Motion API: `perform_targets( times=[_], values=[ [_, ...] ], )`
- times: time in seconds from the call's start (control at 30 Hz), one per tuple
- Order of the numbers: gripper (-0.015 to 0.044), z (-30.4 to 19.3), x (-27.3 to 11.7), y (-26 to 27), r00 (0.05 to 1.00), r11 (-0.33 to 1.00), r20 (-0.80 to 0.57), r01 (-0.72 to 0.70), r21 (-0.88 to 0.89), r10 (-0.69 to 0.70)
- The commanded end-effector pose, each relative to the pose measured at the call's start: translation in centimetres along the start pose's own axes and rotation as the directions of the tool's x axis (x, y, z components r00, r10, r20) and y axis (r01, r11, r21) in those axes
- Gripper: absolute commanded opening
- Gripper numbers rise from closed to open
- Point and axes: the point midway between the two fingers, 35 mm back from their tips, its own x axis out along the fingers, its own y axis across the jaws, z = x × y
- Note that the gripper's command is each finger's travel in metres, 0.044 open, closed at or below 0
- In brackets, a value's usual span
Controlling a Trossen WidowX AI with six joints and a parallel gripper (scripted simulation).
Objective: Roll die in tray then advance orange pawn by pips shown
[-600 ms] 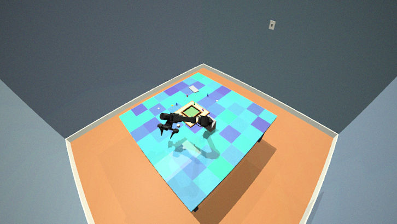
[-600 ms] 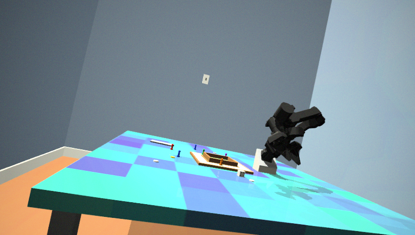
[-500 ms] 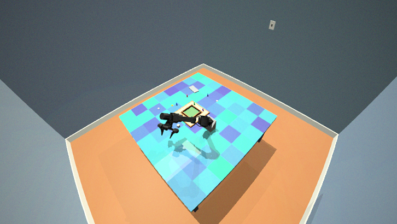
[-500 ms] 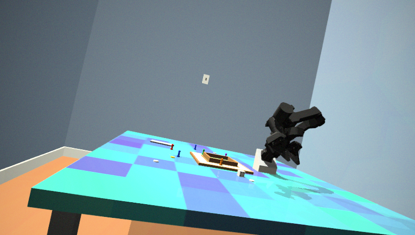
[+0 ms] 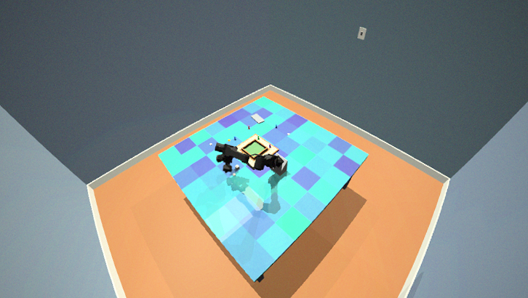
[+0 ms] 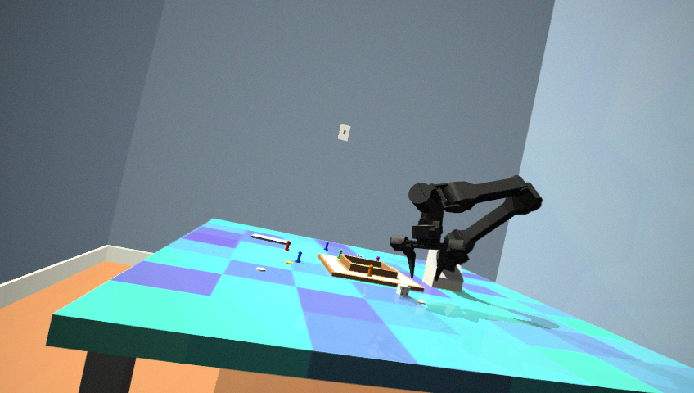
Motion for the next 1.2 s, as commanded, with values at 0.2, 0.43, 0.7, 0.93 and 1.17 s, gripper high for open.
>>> perform_targets(
  times=[0.2, 0.43, 0.7, 0.93, 1.17],
  values=[
    [0.0275, -6.5, -2.1, -6.0, 0.931, 0.649, -0.330, 0.350, 0.675, -0.158],
    [0.0275, -6.4, -2.0, -5.8, 0.931, 0.649, -0.330, 0.350, 0.675, -0.158],
    [0.0275, -6.7, -1.0, -5.9, 0.931, 0.649, -0.330, 0.349, 0.675, -0.158],
    [0.0275, -7.0, -0.2, -6.1, 0.931, 0.650, -0.329, 0.349, 0.675, -0.158],
    [0.0275, -7.3, 0.8, -6.3, 0.931, 0.650, -0.329, 0.349, 0.675, -0.158]
  ],
)
